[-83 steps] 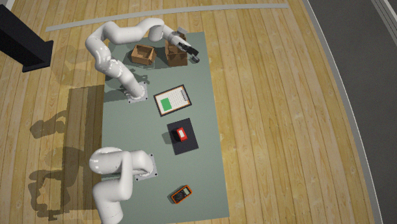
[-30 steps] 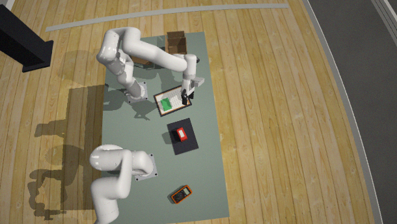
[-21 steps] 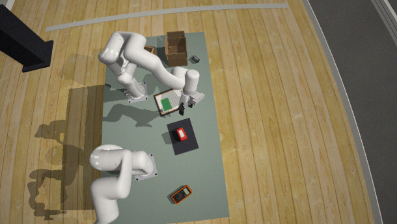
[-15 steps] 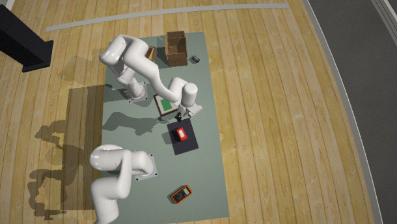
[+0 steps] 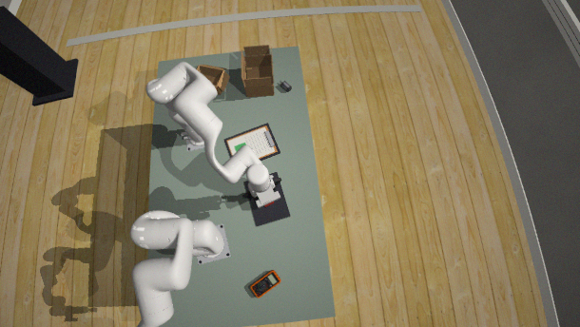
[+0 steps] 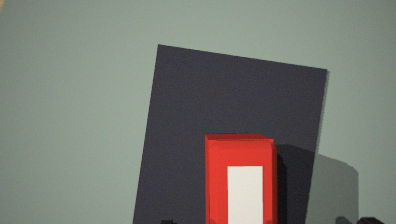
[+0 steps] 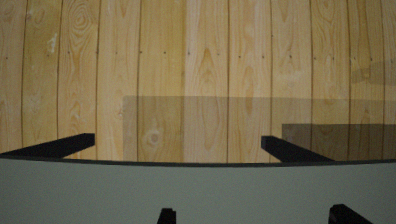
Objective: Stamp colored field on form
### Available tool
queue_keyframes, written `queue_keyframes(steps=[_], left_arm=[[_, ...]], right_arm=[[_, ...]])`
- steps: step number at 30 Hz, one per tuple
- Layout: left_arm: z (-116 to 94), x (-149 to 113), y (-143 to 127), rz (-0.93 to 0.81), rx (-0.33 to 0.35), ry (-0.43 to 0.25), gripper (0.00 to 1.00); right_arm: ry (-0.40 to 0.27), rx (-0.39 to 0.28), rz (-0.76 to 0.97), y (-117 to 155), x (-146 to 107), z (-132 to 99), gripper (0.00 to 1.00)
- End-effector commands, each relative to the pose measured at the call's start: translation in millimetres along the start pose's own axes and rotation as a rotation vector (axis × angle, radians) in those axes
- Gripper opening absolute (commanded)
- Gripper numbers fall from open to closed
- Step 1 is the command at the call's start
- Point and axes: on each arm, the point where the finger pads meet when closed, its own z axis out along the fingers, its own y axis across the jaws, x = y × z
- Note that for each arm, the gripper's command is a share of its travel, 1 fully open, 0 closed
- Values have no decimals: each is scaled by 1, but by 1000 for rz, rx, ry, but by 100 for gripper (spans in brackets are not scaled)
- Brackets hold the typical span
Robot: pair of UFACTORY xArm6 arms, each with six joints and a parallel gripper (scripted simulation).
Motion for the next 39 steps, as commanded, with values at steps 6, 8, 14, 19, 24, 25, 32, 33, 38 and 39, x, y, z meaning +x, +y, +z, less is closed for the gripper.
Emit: queue_keyframes(steps=[6, 8, 14, 19, 24, 25, 32, 33, 38, 39], left_arm=[[-1, 4, 1, 8, 20, -7, 100], [-1, 4, 1, 8, 20, -7, 100], [-2, 4, 1, 8, 20, -7, 100], [-40, 5, 1, 8, 20, -7, 100], [-51, 4, 2, 8, 20, -7, 100], [-51, 4, 2, 8, 20, -7, 100], [-51, 2, 0, 20, 20, -7, 100], [-52, 1, -2, 28, 20, -7, 100], [-55, -14, -16, 116, 19, -8, 100], [-55, -14, -16, 116, 19, -8, 100]], right_arm=[[4, 0, 0, 0, 1, -2, 100], [4, 0, 0, 0, 1, -2, 100], [4, 0, 0, 0, 1, -2, 100], [4, 0, 0, 0, 1, -2, 100], [4, 0, 0, 0, 1, -2, 100], [4, 0, 0, 0, 1, -2, 100], [4, 0, 0, 0, 1, -2, 100], [4, 0, 0, 0, 1, -2, 100], [4, 0, 0, 0, 1, -2, 100], [4, 0, 0, 0, 1, -2, 100]])
